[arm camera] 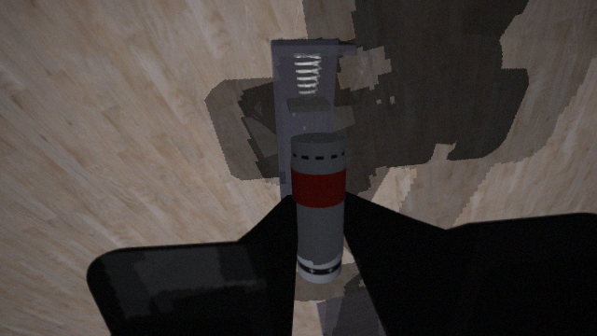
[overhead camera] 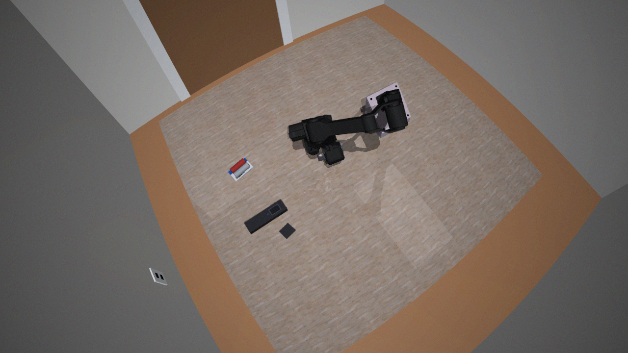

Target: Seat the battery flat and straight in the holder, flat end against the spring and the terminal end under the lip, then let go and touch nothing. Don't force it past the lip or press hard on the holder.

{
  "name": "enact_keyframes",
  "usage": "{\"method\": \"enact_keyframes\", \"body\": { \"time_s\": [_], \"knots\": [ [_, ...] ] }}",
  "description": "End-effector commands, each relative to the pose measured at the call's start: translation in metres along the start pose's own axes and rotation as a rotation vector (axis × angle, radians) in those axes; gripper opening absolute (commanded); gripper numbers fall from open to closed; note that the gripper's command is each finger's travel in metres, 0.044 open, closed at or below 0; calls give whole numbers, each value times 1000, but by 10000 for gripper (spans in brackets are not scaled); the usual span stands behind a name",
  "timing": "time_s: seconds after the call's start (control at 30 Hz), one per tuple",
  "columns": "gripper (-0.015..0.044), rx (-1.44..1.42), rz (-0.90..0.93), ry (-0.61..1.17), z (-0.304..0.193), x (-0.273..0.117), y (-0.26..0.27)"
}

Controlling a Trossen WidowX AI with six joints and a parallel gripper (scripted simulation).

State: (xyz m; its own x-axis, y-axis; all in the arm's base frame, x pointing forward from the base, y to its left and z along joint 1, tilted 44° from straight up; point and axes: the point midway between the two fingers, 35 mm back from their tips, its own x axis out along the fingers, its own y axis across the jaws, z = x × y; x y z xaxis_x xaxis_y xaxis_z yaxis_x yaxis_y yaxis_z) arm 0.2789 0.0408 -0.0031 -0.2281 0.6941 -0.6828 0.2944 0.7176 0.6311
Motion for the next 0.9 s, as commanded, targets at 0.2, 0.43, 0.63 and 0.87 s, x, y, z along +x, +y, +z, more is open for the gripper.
{"method": "enact_keyframes", "body": {
  "time_s": [0.2, 0.43, 0.63, 0.87],
  "knots": [
    [76, -7, -2, 69, 4, 5, 1],
    [76, -10, -2, 115, 7, 7, 1],
    [76, -12, -2, 154, 9, 9, 1],
    [76, -15, 0, 199, 11, 12, 1]
  ]
}}
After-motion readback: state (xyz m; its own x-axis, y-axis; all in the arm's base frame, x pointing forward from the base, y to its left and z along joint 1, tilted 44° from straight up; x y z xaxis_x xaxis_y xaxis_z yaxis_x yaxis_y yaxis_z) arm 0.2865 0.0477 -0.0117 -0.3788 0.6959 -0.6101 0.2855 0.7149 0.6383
